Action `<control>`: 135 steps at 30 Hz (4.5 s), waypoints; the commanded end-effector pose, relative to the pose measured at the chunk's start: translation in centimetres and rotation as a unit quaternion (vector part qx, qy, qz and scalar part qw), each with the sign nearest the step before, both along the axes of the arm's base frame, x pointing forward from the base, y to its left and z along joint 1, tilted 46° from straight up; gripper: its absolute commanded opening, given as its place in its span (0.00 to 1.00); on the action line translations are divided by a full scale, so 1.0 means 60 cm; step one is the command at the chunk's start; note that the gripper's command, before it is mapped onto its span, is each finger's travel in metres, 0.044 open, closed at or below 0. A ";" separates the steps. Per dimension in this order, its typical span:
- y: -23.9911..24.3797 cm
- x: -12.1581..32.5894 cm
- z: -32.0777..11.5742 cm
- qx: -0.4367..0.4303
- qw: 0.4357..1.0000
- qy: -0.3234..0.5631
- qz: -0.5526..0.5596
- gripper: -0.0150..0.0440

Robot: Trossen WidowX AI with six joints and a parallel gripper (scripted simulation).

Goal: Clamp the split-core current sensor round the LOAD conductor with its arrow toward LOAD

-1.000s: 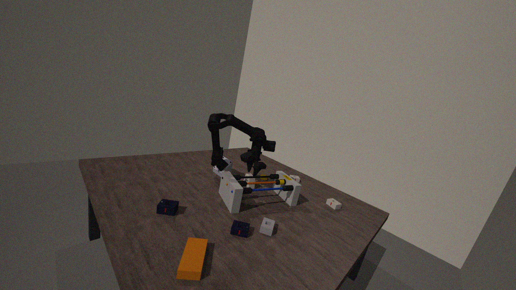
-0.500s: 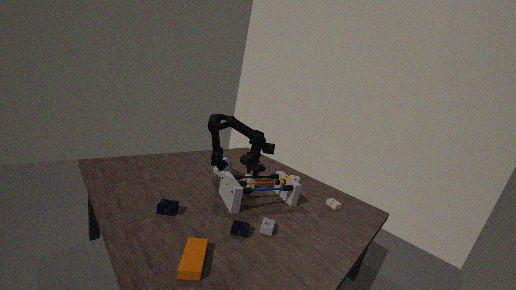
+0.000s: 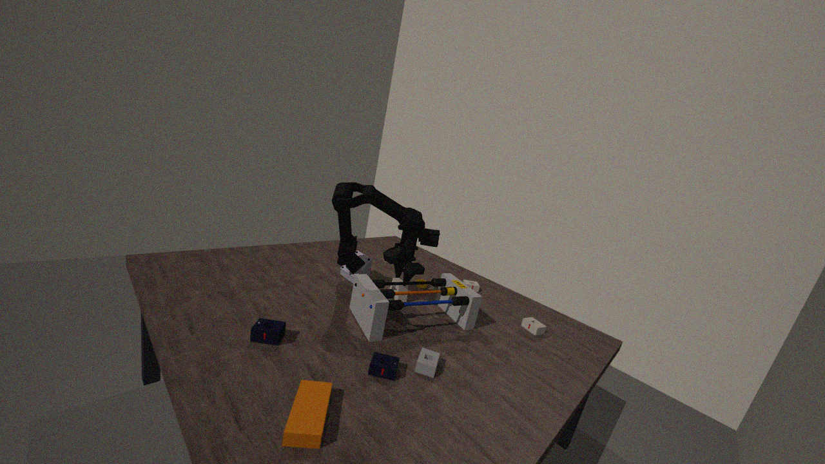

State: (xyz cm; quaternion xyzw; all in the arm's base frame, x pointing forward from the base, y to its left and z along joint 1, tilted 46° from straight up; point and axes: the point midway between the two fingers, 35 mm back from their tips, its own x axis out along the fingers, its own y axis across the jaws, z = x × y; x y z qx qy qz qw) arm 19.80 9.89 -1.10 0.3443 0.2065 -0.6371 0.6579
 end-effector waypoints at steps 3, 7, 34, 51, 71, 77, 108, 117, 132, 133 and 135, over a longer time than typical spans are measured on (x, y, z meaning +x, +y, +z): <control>0.015 0.001 0.012 0.001 1.000 0.000 0.000 0.37; 0.038 0.000 0.033 0.000 1.000 0.001 0.001 0.25; 0.129 -0.016 0.145 -0.023 0.994 -0.085 0.058 0.25; 0.126 0.112 0.167 -0.022 0.991 -0.107 0.073 0.25; 0.093 0.173 0.158 -0.025 0.991 -0.109 0.072 0.25; 0.082 0.179 0.148 -0.025 0.991 -0.110 0.072 0.25; 0.051 0.195 0.121 -0.023 0.991 -0.111 0.068 0.25; 0.051 0.195 0.121 -0.023 0.991 -0.111 0.068 0.25; 0.051 0.195 0.121 -0.023 0.991 -0.111 0.068 0.25; 0.051 0.195 0.121 -0.023 0.991 -0.111 0.068 0.25; 0.051 0.195 0.121 -0.023 0.991 -0.111 0.068 0.25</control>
